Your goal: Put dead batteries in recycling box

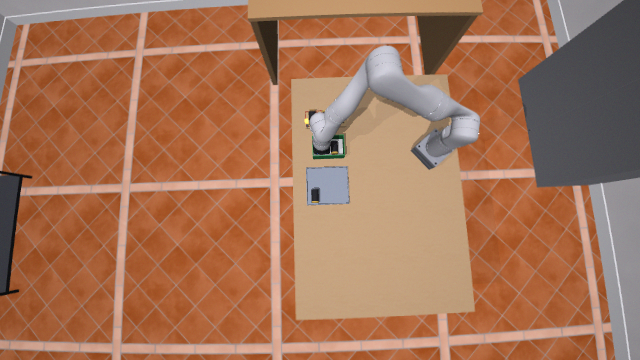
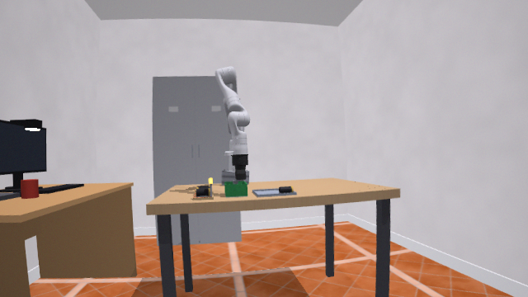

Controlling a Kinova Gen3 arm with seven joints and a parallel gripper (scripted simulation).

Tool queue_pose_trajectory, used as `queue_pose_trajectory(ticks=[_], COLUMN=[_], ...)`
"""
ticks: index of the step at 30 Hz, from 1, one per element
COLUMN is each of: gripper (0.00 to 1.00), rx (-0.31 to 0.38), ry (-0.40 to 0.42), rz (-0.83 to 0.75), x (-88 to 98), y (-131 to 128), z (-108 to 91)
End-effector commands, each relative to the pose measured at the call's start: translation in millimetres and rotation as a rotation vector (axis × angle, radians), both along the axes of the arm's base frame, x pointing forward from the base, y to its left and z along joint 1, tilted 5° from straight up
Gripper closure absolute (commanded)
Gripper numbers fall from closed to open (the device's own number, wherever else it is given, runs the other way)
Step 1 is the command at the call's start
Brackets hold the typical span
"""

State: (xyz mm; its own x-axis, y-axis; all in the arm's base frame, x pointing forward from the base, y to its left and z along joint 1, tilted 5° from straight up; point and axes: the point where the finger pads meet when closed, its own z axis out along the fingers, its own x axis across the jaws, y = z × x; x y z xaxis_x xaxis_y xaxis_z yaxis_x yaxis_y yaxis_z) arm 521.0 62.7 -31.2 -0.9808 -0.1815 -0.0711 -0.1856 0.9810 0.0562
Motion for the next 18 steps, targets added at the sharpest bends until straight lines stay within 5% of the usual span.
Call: queue_pose_trajectory(ticks=[1, 9, 10, 18], gripper=[0.43, 0.43, 0.1, 0.1], rx=[0.0, 0.0, 0.0, 0.0], ry=[0.002, 0.002, 0.002, 0.002], rz=[0.001, 0.001, 0.001, 0.001], x=[-0.6, -0.6, -0.6, -0.6], y=[1.0, 1.0, 1.0, 1.0], z=[-1.7, -1.7, -1.7, -1.7])
